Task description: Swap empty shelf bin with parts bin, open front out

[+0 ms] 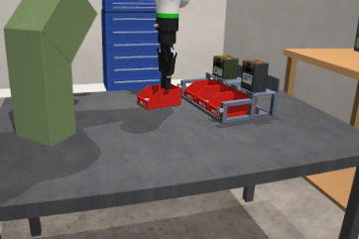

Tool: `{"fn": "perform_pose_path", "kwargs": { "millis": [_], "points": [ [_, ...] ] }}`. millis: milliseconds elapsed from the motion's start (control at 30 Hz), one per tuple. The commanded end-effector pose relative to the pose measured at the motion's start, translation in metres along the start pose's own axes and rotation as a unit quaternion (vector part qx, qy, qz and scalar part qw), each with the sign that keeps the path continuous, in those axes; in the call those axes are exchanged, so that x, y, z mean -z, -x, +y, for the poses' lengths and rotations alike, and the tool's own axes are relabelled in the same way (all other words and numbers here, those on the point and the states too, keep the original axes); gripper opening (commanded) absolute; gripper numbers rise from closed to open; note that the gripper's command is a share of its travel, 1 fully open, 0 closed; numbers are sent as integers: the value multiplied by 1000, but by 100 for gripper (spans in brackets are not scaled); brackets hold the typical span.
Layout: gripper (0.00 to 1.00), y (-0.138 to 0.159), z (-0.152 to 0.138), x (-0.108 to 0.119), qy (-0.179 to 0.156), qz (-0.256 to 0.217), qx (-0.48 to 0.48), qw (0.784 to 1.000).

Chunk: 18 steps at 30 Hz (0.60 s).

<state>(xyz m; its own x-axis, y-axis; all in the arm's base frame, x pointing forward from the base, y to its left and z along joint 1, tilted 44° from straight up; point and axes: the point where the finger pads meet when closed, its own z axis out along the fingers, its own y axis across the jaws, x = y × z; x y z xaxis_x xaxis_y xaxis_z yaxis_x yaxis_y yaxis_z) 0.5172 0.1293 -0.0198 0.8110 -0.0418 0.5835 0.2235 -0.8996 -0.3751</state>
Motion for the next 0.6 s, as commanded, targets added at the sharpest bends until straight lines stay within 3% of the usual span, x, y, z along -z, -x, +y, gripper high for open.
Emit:
{"fn": "perform_pose_path", "kwargs": {
  "millis": [0,567],
  "points": [
    [24,0,0,-3,0,0,0,1000],
    [24,-1,0,-25,0,0,0,1000]
  ]
}}
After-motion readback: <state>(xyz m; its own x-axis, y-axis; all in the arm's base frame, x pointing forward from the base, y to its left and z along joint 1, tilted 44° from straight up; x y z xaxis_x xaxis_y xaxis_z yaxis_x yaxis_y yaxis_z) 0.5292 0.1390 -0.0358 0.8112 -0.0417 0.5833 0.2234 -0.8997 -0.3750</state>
